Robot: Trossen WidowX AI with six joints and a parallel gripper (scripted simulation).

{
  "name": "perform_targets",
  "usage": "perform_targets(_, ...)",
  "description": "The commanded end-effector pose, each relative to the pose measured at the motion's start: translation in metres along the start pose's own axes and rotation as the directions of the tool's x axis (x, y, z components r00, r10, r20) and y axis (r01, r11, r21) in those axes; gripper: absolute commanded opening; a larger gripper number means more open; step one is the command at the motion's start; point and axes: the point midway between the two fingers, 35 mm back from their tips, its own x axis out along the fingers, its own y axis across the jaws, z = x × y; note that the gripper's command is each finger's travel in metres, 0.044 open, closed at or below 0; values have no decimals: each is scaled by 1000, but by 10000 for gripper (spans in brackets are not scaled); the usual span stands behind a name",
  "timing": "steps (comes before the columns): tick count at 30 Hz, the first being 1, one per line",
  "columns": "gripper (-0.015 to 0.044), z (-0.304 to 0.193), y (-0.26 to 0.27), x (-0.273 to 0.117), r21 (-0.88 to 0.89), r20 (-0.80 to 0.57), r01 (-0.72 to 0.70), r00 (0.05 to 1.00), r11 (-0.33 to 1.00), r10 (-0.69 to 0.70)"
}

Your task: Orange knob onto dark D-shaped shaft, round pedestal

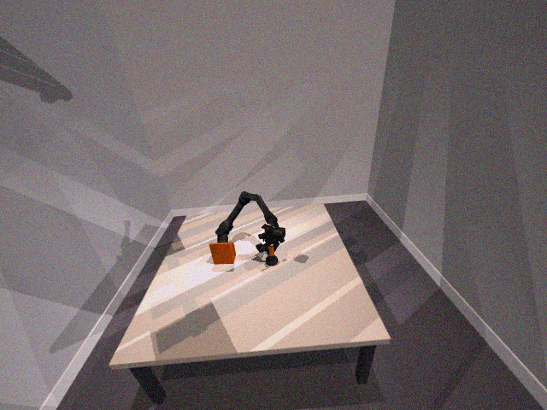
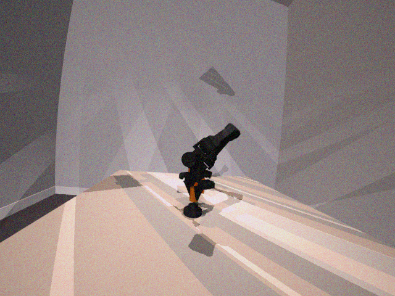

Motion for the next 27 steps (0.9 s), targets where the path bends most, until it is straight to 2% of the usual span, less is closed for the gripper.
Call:
perform_targets(1, 0, 0, 0, 0, -106, 0, 1, 1000, 994, -1)
perform_targets(27, 0, 0, 0, 0, -106, 0, 1, 1000, 994, -1)
